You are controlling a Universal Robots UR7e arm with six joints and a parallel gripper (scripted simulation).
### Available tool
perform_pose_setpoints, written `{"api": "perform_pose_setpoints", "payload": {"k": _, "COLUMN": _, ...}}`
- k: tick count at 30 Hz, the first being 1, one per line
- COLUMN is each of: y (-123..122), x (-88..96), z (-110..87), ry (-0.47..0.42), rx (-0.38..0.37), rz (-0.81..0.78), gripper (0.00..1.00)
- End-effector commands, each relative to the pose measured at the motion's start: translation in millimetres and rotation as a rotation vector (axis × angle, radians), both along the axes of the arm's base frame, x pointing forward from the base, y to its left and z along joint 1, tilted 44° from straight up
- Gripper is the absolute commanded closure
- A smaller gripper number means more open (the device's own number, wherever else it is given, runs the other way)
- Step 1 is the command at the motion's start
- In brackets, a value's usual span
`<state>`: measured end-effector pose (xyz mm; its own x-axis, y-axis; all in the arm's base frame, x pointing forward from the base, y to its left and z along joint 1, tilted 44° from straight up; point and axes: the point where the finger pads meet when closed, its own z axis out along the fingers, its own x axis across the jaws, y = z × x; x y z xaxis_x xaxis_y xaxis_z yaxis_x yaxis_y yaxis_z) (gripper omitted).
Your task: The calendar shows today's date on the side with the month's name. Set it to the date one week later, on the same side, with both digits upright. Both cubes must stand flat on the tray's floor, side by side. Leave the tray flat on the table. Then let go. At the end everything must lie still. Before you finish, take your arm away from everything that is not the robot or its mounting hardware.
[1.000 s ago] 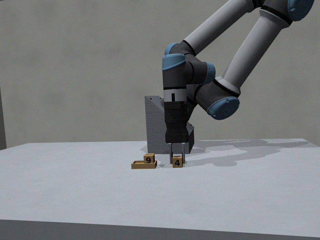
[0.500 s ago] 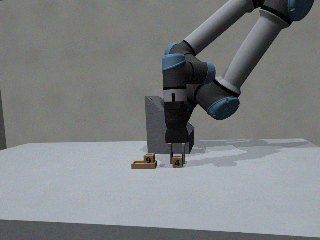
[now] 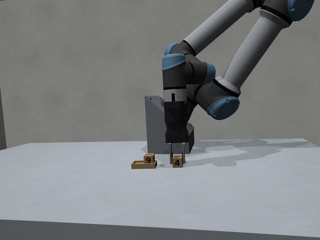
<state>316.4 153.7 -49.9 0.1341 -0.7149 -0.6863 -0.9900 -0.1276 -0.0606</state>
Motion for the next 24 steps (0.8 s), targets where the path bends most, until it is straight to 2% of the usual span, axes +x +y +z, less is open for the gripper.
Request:
{"api": "perform_pose_setpoints", "payload": {"k": 1, "y": 1.5, "x": -1.3, "z": -0.4, "ry": 0.002, "rx": 0.002, "rz": 0.001, "gripper": 0.40}}
{"api": "perform_pose_setpoints", "payload": {"k": 5, "y": 1.5, "x": -1.3, "z": -0.4, "ry": 0.002, "rx": 0.002, "rz": 0.001, "gripper": 0.40}}
{"api": "perform_pose_setpoints", "payload": {"k": 6, "y": 1.5, "x": -1.3, "z": -0.4, "ry": 0.002, "rx": 0.002, "rz": 0.001, "gripper": 0.34}}
{"api": "perform_pose_setpoints", "payload": {"k": 10, "y": 1.5, "x": -1.3, "z": -0.4, "ry": 0.002, "rx": 0.002, "rz": 0.001, "gripper": 0.34}}
{"api": "perform_pose_setpoints", "payload": {"k": 11, "y": 1.5, "x": -1.3, "z": -0.4, "ry": 0.002, "rx": 0.002, "rz": 0.001, "gripper": 0.28}}
{"api": "perform_pose_setpoints", "payload": {"k": 13, "y": 1.5, "x": -1.3, "z": -0.4, "ry": 0.002, "rx": 0.002, "rz": 0.001, "gripper": 0.28}}
{"api": "perform_pose_setpoints", "payload": {"k": 14, "y": 1.5, "x": -1.3, "z": -0.4, "ry": 0.002, "rx": 0.002, "rz": 0.001, "gripper": 0.22}}
{"api": "perform_pose_setpoints", "payload": {"k": 16, "y": 1.5, "x": -1.3, "z": -0.4, "ry": 0.002, "rx": 0.002, "rz": 0.001, "gripper": 0.22}}
{"api": "perform_pose_setpoints", "payload": {"k": 17, "y": 1.5, "x": -1.3, "z": -0.4, "ry": 0.002, "rx": 0.002, "rz": 0.001, "gripper": 0.16}}
{"api": "perform_pose_setpoints", "payload": {"k": 19, "y": 1.5, "x": -1.3, "z": -0.4, "ry": 0.002, "rx": 0.002, "rz": 0.001, "gripper": 0.16}}
{"api": "perform_pose_setpoints", "payload": {"k": 20, "y": 1.5, "x": -1.3, "z": -0.4, "ry": 0.002, "rx": 0.002, "rz": 0.001, "gripper": 0.10}}
{"api": "perform_pose_setpoints", "payload": {"k": 24, "y": 1.5, "x": -1.3, "z": -0.4, "ry": 0.002, "rx": 0.002, "rz": 0.001, "gripper": 0.10}}
